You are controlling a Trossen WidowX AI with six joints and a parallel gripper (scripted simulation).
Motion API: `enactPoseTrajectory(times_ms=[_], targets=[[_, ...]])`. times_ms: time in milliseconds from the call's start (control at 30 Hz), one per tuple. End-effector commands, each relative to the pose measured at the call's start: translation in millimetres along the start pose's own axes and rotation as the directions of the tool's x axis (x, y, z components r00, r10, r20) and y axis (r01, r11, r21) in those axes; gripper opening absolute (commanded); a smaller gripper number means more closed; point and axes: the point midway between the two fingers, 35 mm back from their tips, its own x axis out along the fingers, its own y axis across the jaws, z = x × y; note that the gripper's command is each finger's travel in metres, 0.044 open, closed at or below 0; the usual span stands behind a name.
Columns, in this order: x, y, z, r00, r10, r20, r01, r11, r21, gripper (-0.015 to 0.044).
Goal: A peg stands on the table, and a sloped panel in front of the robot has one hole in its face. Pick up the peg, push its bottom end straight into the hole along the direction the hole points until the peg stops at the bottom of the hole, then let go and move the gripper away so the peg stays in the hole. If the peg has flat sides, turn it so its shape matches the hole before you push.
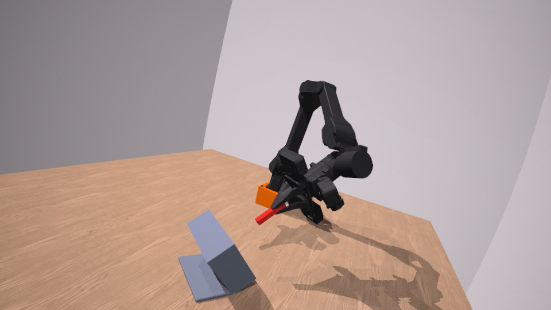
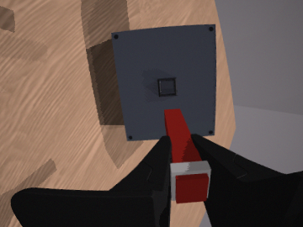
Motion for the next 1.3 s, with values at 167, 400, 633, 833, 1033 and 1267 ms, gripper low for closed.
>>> enactPoseTrajectory(times_ms=[167,400,633,833,1033,1267], targets=[[13.1,0.3,2.8,1.000,-0.016,0.007,0.016,1.000,-0.012,0.0000],[22.9,0.6,4.7,1.000,-0.026,0.016,0.026,1.000,-0.017,0.0000],[31.1,1.0,5.8,0.999,-0.034,0.022,0.035,0.999,-0.021,0.0000],[35.5,1.4,6.2,0.999,-0.040,0.025,0.041,0.999,-0.024,0.0000],[39.4,1.5,6.2,0.999,-0.043,0.026,0.043,0.999,-0.025,0.0000],[48.6,0.8,6.3,0.999,-0.043,0.027,0.044,0.999,-0.025,0.0000]])
